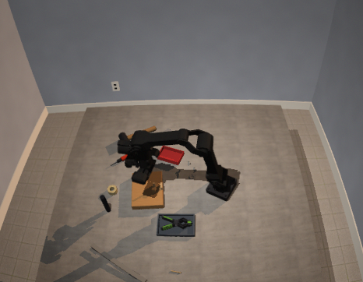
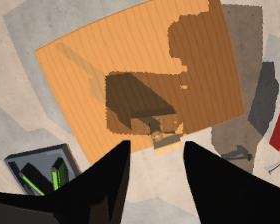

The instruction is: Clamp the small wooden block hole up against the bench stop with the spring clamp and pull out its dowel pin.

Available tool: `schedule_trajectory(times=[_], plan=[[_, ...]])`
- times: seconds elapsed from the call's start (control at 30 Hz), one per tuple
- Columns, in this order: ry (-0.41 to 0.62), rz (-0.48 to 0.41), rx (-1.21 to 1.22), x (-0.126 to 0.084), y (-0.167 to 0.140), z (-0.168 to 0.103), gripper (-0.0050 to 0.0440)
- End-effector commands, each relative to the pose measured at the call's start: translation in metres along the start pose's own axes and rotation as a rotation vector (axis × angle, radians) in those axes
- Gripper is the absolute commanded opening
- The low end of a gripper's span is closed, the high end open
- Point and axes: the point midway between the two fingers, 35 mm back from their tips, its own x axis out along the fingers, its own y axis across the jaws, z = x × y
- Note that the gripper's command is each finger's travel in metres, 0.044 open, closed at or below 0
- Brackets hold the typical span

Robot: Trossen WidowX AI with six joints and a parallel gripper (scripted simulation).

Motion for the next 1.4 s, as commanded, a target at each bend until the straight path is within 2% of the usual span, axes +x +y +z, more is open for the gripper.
schedule_trajectory(times=[0.0, 0.1, 0.43, 1.37], plan=[[0.004, 0.001, 0.057, 0.003, 0.001, 0.001, 0.011], [0.004, 0.001, 0.071, 0.004, 0.001, 0.001, 0.01], [0.004, 0.001, 0.21, 0.007, 0.003, 0.002, 0.0], [0.005, 0.001, 0.544, 0.015, 0.008, 0.005, 0.0]])
